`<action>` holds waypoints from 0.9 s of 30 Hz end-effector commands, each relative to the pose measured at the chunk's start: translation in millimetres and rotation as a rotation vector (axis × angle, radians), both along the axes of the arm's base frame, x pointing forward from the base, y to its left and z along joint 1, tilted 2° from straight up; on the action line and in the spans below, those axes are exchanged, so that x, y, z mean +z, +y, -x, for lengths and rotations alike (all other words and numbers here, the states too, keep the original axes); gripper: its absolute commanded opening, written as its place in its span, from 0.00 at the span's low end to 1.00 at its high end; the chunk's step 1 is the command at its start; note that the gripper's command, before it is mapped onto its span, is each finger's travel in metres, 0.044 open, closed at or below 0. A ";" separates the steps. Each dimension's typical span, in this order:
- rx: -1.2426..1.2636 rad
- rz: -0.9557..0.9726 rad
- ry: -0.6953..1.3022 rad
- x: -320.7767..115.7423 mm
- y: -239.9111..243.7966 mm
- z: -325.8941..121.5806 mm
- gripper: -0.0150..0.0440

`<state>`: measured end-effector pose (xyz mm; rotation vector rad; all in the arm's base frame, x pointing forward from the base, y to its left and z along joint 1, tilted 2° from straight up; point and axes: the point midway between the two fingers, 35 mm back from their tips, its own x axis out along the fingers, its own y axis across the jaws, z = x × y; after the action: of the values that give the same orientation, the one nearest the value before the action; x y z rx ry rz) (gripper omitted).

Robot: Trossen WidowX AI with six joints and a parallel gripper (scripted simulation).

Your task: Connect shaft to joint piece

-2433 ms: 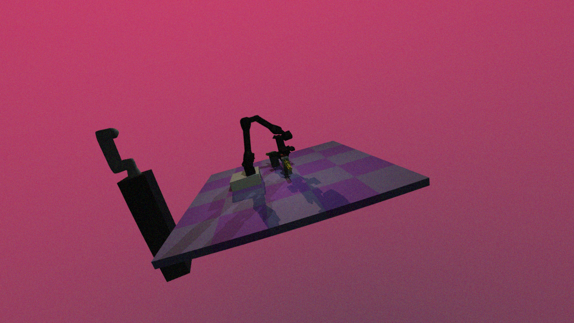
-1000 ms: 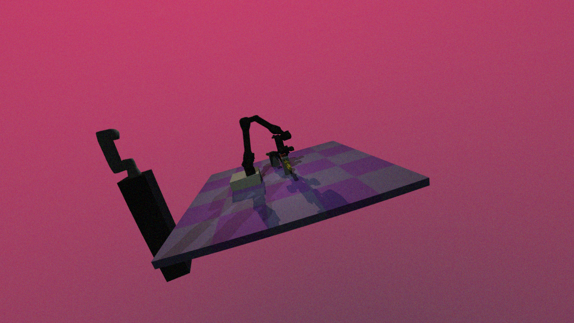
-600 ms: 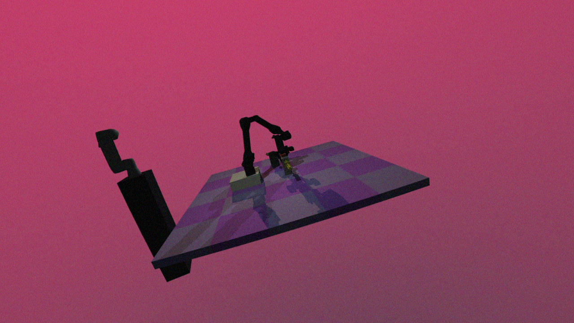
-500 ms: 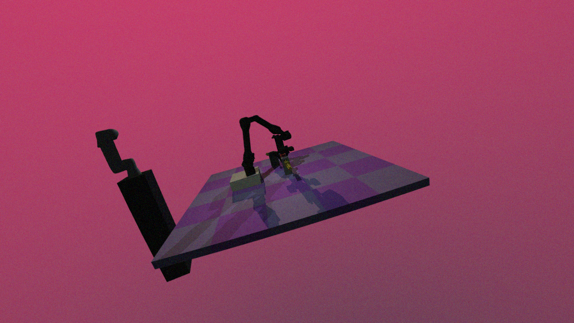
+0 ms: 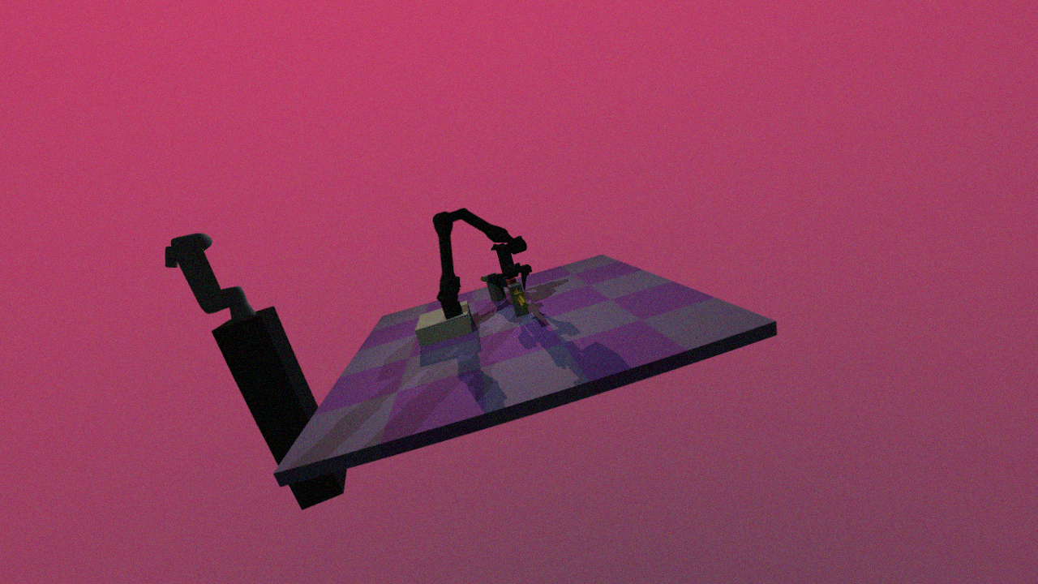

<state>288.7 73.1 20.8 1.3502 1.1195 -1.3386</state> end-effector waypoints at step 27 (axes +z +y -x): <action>0.256 -0.036 -0.015 51.1 0.3 -4.1 1.00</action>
<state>289.3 72.3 60.6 1.2671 1.2239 -1.2090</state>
